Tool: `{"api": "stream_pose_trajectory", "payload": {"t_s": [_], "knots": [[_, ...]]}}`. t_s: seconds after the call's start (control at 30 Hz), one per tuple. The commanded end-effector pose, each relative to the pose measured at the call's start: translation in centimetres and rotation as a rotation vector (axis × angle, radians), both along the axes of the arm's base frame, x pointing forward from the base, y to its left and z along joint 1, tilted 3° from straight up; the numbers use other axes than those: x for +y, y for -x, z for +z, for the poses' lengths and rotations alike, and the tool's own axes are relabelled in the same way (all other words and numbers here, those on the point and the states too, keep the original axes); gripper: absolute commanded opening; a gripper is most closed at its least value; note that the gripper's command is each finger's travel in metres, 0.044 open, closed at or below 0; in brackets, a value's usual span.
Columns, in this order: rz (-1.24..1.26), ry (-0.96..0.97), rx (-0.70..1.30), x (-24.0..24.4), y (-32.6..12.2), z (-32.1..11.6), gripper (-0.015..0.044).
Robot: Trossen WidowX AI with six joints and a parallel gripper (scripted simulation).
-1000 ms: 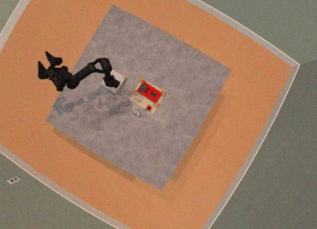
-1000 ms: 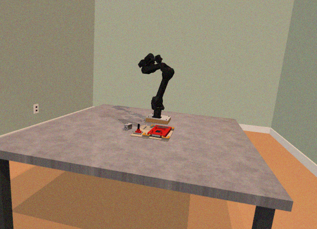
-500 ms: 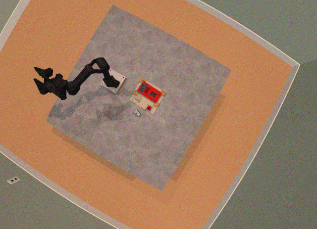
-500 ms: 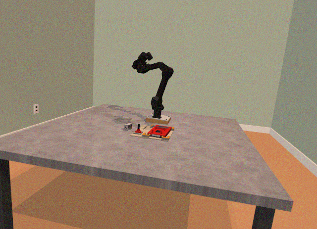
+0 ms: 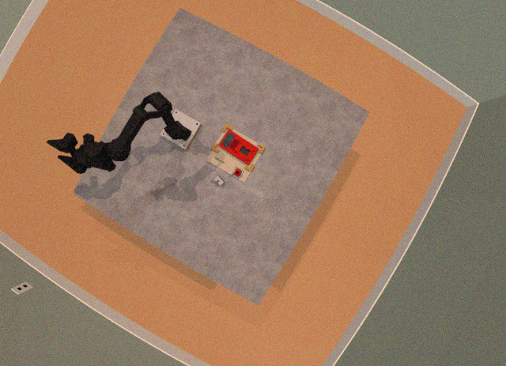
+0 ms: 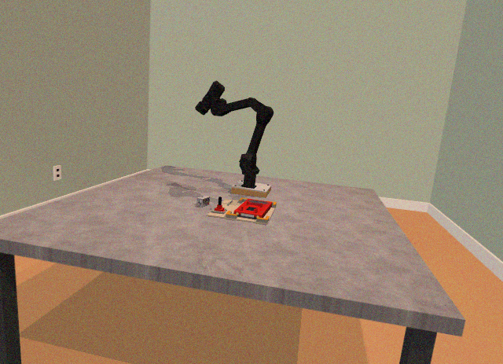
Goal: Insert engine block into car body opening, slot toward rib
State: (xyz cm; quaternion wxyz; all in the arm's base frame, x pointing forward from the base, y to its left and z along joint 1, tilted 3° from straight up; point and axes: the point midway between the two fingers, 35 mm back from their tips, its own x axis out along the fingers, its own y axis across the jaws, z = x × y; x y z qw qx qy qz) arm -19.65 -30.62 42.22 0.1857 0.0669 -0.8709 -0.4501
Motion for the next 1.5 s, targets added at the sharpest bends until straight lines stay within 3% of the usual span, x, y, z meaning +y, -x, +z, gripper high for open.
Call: {"api": "stream_pose_trajectory", "payload": {"t_s": [0.0,0.77,1.47], "knots": [[0.074,-0.084,0.019,-1.8,-1.3,-0.6,0.044],[0.588,-0.588,0.122,-12.0,-15.5,-7.4,0.044],[1.03,-0.972,0.256,-12.5,-30.1,-14.6,0.044]]}}
